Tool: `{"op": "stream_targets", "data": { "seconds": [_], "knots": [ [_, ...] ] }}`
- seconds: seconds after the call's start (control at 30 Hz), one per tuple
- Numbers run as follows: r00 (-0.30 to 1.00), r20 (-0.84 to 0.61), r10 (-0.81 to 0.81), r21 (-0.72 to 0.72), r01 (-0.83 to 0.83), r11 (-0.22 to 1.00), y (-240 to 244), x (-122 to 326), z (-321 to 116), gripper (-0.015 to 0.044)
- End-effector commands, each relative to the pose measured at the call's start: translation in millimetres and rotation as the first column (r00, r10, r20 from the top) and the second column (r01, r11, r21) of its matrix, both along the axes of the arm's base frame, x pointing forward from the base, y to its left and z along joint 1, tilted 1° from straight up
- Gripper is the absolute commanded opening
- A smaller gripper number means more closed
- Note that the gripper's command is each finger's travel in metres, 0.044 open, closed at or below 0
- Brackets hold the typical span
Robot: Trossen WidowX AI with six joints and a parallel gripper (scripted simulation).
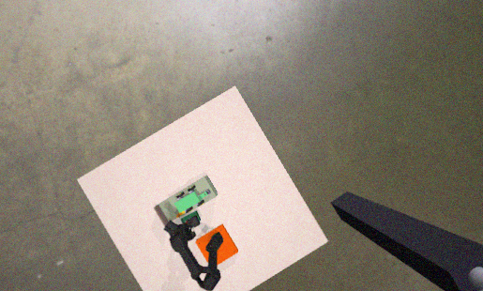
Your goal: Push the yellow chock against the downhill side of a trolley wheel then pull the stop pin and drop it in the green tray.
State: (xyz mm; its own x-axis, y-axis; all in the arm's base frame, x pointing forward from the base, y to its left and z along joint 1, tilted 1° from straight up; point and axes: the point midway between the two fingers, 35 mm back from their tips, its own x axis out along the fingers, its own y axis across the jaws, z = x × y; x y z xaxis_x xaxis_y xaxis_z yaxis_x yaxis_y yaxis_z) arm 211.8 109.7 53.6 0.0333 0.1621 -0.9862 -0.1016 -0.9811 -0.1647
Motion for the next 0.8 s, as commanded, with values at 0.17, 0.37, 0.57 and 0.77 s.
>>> {"op": "stream_targets", "data": {
  "seconds": [0.17, 0.37, 0.57, 0.77],
  "knots": [
    [1.0, -0.004, 0.002, 0.002, -0.002, 1.0, -5, -1, -3, 0.019],
    [1.0, -0.004, 0.002, 0.002, -0.002, 1.0, -7, -1, -4, 0.019],
    [1.0, -0.004, 0.002, 0.001, -0.002, 1.0, -10, -1, -6, 0.019],
    [1.0, -0.004, 0.002, 0.001, -0.002, 1.0, -13, -1, -7, 0.019]
  ]
}}
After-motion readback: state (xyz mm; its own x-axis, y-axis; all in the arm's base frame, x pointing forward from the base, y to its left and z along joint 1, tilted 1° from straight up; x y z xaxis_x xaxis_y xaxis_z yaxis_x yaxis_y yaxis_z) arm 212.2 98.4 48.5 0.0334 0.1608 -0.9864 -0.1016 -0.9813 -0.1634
